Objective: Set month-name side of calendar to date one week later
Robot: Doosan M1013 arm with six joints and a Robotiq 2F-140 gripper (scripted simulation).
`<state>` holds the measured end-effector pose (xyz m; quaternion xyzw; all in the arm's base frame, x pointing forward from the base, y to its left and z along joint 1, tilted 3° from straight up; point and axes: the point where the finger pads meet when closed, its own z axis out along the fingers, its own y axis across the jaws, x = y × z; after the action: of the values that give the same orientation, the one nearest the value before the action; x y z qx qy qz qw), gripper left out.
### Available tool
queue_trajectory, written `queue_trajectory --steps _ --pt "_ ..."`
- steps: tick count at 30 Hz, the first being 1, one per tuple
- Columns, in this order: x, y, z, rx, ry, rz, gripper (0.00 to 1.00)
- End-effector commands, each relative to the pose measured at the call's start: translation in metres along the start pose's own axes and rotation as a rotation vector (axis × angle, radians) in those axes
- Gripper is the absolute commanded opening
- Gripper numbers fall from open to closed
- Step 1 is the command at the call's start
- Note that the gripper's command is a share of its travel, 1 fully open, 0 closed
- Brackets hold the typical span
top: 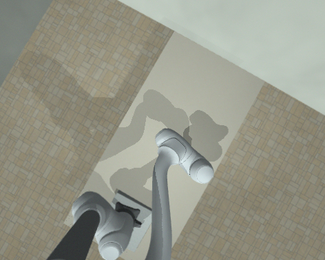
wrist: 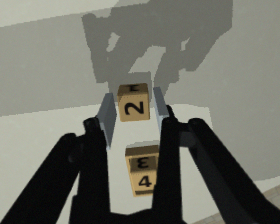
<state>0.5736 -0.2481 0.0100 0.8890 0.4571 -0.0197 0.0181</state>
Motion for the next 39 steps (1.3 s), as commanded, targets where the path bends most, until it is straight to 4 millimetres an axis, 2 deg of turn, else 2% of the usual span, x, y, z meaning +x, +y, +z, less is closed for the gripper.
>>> queue_trajectory --steps 1,9,11,20,29,30,39 --pt "0.0 0.0 -0.003 0.0 0.0 0.0 0.36" --pt "0.0 0.0 -0.036 0.0 0.0 0.0 0.36" --pt "0.0 0.0 -0.036 0.0 0.0 0.0 0.36" --pt "0.0 0.0 -0.08 0.0 0.0 0.0 0.36" --pt "0.0 0.0 -0.089 0.0 0.0 0.0 0.36" --pt "0.0 0.0 -0.089 0.0 0.0 0.0 1.0" --pt "0.0 0.0 -0.089 0.0 0.0 0.0 1.0"
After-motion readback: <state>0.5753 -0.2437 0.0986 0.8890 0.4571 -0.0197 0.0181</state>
